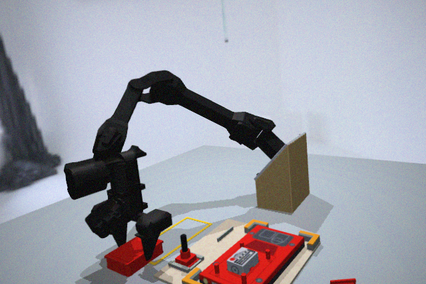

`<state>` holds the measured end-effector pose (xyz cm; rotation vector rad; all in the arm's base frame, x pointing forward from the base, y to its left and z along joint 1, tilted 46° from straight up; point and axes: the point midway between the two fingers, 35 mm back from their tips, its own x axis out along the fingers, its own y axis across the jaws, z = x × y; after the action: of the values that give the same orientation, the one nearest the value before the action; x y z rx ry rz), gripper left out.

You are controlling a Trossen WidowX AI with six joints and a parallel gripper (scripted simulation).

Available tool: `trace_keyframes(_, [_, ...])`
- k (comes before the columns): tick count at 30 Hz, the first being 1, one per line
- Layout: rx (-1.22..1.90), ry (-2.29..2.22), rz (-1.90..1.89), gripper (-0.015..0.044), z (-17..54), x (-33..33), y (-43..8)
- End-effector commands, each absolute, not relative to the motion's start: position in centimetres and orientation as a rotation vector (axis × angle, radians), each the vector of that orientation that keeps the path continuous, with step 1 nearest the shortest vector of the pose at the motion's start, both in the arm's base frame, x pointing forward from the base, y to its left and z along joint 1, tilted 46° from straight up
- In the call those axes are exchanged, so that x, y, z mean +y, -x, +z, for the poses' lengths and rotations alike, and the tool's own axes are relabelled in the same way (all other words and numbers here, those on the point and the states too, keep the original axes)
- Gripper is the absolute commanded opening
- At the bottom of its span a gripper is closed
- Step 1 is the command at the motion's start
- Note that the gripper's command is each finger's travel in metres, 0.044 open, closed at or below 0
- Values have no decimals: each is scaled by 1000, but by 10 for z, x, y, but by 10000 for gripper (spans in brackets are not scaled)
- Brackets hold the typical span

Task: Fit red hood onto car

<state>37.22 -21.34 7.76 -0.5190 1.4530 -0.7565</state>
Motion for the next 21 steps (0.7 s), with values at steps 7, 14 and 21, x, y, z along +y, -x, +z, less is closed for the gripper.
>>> trace_keyframes(7, [1453,519,-757,308,78,-213,-372])
trace_keyframes(14, [1453,519,-755,163,81,-209,-373])
trace_keyframes(21, [1453,518,-755,0,95,-195,-374])
